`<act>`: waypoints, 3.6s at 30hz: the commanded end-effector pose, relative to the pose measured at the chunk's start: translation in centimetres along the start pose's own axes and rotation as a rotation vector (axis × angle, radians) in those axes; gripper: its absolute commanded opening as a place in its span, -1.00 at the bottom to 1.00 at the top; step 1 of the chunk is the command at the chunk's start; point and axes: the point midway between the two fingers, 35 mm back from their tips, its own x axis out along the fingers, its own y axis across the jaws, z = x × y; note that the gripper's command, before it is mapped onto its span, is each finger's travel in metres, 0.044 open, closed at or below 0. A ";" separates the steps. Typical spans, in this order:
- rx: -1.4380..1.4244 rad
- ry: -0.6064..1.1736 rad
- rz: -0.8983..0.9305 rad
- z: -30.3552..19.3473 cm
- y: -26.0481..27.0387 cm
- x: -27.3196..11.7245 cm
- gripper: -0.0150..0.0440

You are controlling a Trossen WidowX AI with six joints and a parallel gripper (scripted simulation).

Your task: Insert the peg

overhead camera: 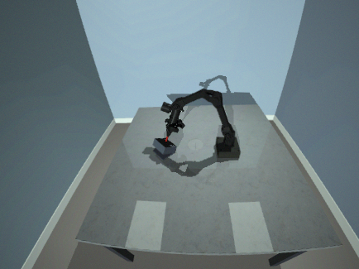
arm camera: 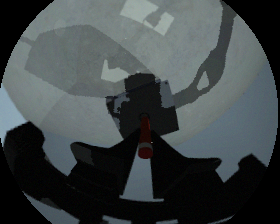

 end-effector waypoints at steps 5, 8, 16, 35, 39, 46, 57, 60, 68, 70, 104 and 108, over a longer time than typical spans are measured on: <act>-0.001 0.002 0.001 -0.1 0.0 -0.1 -0.49; -0.001 0.002 0.001 0.0 0.0 0.0 -0.49; -0.001 0.002 0.001 0.0 0.1 0.3 -0.49; -0.001 0.003 0.001 0.0 0.1 0.8 -0.49; -0.001 0.003 0.001 0.0 0.1 0.9 -0.49; -0.001 0.003 0.001 0.1 0.2 1.2 -0.49; -0.001 0.003 0.001 0.0 0.1 1.5 -0.49; -0.001 0.003 0.001 0.0 0.1 1.6 -0.49; -0.001 0.003 0.001 -0.1 0.1 1.9 -0.49; -0.001 0.003 0.001 -0.1 0.1 2.0 -0.49; -0.001 0.004 0.000 -0.2 0.0 3.3 -0.49; -0.001 0.004 0.000 -0.1 0.0 3.4 -0.49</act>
